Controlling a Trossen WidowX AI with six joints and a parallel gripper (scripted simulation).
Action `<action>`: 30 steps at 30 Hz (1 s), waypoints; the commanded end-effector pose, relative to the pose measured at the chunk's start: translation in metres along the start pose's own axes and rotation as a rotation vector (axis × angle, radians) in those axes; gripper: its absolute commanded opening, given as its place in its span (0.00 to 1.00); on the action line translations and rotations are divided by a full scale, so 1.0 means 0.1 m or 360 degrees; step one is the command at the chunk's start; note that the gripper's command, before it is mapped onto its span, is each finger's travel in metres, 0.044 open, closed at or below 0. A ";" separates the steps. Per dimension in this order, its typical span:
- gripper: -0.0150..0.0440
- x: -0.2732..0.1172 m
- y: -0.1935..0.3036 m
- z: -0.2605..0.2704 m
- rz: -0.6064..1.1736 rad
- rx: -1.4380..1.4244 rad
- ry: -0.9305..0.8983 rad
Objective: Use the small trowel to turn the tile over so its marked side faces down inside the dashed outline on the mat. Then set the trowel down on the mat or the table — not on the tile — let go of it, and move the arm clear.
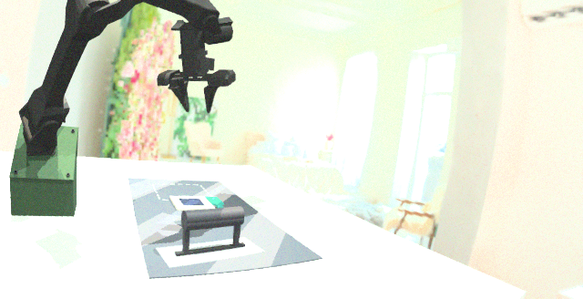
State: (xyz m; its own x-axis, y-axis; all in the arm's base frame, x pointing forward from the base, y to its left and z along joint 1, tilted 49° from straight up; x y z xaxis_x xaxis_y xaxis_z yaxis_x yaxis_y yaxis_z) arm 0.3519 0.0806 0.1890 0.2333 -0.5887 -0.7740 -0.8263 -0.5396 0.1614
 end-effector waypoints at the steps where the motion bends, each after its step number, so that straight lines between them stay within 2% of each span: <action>1: 0.71 0.19 0.17 -0.33 0.0086 0.0208 0.0031; 20: 0.71 0.89 1.37 -1.53 0.0541 0.1094 0.0240; 30: 0.71 0.96 1.44 -1.57 0.0558 0.1124 0.0249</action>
State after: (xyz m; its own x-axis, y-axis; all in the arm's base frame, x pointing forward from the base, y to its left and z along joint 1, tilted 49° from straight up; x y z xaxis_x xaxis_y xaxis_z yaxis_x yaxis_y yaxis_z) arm 0.3368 -0.1424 0.2357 -0.0656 -0.7567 -0.6505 -0.9831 0.1605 -0.0876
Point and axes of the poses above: the point midway between the two fingers, 35 mm back from their tips, its own x axis out along the fingers, its own z axis across the jaws, y = z × x, the point moved 8 cm from there along -x, back along the fingers, and after that the axes turned 12 degrees about x, right-handed, at the moved point
